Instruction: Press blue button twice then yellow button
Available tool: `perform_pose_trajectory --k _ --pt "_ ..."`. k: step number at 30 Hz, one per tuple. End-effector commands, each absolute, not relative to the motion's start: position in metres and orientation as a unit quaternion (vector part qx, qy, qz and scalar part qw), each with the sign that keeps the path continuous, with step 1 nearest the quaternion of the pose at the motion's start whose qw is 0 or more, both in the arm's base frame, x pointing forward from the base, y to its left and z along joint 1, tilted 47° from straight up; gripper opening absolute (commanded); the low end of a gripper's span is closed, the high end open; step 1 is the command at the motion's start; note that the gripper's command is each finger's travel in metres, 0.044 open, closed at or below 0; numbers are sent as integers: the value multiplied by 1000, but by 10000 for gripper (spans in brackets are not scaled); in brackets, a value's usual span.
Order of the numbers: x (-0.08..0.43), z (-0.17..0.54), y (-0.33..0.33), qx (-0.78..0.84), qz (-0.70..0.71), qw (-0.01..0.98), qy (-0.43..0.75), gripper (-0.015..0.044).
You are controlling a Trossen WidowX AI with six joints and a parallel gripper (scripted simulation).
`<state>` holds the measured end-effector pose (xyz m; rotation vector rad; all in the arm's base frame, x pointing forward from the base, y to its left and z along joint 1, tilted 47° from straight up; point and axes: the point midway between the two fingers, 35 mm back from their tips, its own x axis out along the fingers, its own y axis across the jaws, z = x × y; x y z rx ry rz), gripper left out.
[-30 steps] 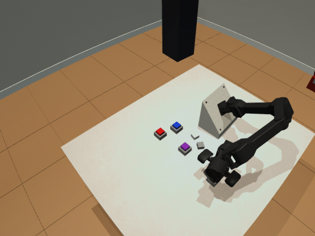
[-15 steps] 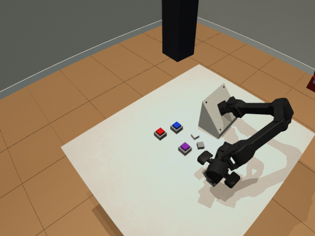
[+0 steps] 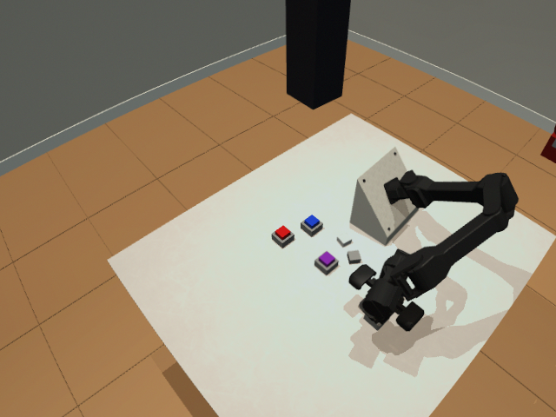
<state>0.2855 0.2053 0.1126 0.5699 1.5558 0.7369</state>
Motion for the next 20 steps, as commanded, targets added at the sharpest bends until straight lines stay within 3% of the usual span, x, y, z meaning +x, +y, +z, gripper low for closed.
perform_pose_trajectory --k 1,5,12,19,20 --pt "290 130 186 248 319 619 674 20" --pt "290 131 184 248 318 618 674 20" --pt "238 170 131 247 317 618 676 204" --pt "236 171 129 248 317 617 676 387" --pt "236 171 129 248 317 617 676 387"
